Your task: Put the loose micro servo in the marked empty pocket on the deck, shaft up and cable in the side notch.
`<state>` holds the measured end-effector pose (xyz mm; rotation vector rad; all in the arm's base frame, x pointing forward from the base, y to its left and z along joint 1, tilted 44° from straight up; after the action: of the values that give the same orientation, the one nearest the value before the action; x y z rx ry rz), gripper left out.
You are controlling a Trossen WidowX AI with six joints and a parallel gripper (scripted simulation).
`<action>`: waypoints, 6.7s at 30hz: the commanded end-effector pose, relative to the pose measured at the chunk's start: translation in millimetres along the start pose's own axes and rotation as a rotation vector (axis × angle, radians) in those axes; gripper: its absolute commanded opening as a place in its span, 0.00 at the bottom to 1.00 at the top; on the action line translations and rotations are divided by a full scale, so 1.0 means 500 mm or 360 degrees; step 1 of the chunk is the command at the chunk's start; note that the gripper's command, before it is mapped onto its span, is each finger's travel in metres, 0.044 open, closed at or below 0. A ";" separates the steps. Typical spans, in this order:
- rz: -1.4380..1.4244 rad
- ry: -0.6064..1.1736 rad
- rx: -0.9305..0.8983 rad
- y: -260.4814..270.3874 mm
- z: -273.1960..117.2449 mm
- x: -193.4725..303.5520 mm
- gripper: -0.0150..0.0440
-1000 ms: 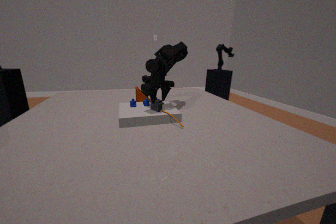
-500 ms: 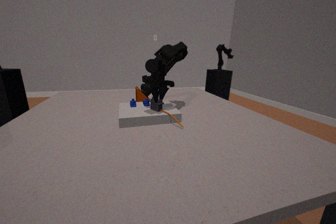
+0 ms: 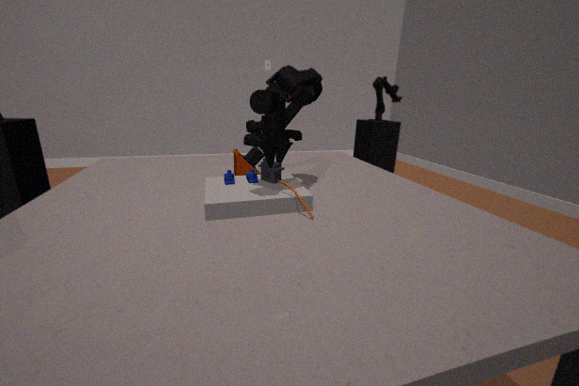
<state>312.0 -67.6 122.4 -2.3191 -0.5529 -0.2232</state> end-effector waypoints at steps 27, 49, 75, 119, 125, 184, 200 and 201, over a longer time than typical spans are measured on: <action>-0.0240 -0.0005 -0.0003 -0.072 -0.002 -0.027 0.25; -0.1447 -0.0007 -0.0001 -0.072 -0.002 -0.027 0.25; -0.2874 -0.0007 0.0002 -0.072 -0.002 -0.027 0.25; -0.4046 -0.0005 0.0013 -0.138 -0.003 -0.165 0.25; -0.4043 -0.0004 0.0017 -0.164 -0.003 -0.218 0.25; -0.4045 -0.0001 0.0014 -0.166 0.098 -0.222 0.25; -0.4046 0.0000 0.0013 -0.166 0.130 -0.222 0.25; -0.4046 0.0000 0.0013 -0.166 0.132 -0.222 0.25</action>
<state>175.2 -6.2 93.6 -0.1774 -2.8560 -1.1484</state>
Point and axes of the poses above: the point midway between the two fingers, 35 mm back from their tips, its own z axis out along the fingers, its own y axis across the jaws, x = y × z, the point moved 4 cm from there along -z, back along the fingers, and after that the axes turned 8 degrees about z, right-handed, at the moved point
